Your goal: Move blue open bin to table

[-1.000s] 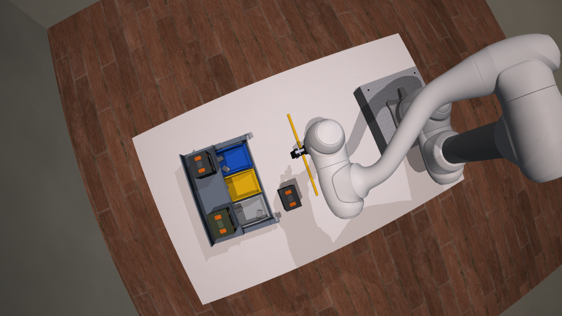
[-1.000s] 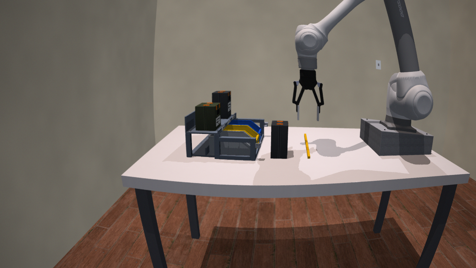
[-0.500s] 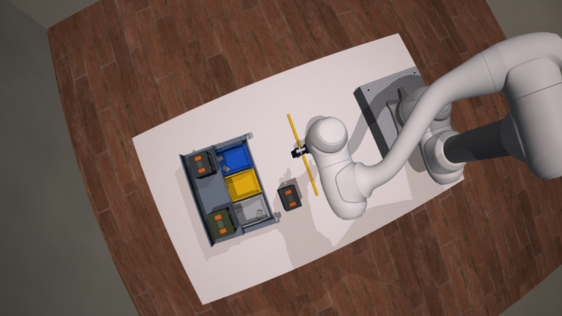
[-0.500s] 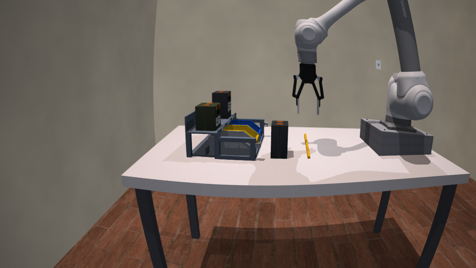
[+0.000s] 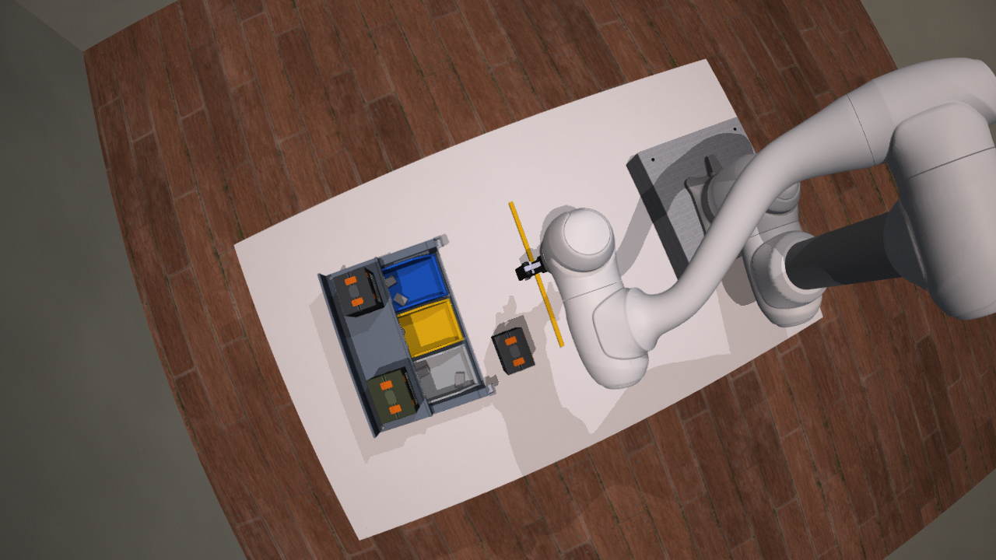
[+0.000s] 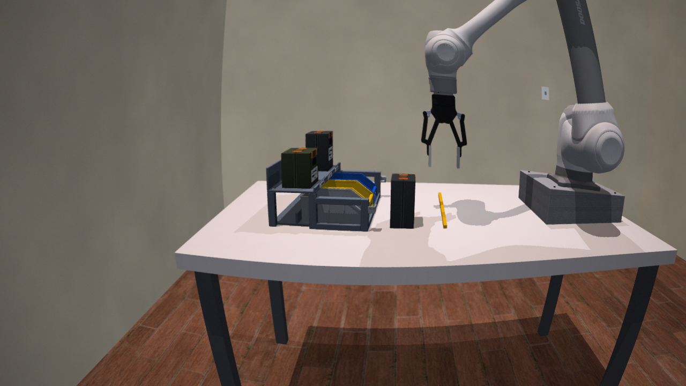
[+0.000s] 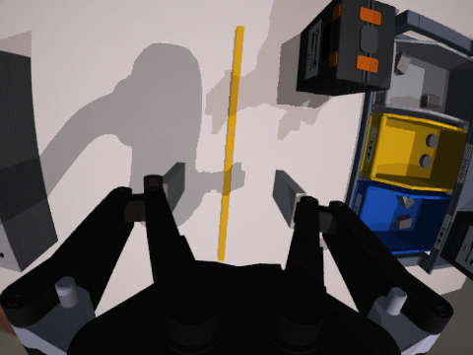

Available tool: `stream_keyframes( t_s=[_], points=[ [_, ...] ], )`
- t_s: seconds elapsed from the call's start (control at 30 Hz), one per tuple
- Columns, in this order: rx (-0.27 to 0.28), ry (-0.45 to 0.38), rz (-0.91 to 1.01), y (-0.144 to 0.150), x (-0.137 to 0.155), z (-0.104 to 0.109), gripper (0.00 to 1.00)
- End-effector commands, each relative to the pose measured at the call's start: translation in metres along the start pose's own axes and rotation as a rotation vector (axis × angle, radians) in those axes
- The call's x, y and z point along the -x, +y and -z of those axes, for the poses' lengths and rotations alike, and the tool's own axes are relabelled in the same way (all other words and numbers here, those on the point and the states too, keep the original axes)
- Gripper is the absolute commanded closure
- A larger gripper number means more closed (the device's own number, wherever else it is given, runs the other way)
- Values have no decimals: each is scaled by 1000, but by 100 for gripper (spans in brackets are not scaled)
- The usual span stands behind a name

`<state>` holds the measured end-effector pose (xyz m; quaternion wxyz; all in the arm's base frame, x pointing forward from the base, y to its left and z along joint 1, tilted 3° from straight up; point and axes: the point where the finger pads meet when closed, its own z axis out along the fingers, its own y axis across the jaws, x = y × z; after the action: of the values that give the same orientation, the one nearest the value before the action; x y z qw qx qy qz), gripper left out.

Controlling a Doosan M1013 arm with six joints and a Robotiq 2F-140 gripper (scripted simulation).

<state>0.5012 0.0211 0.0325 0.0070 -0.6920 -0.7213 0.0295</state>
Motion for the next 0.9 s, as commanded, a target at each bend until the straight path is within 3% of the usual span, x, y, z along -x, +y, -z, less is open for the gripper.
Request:
stream_keyframes(
  t_s=[0.0, 0.87],
  points=[
    [0, 0, 0, 0, 0, 0, 43],
    [0, 0, 0, 0, 0, -7, 43]
  ],
)
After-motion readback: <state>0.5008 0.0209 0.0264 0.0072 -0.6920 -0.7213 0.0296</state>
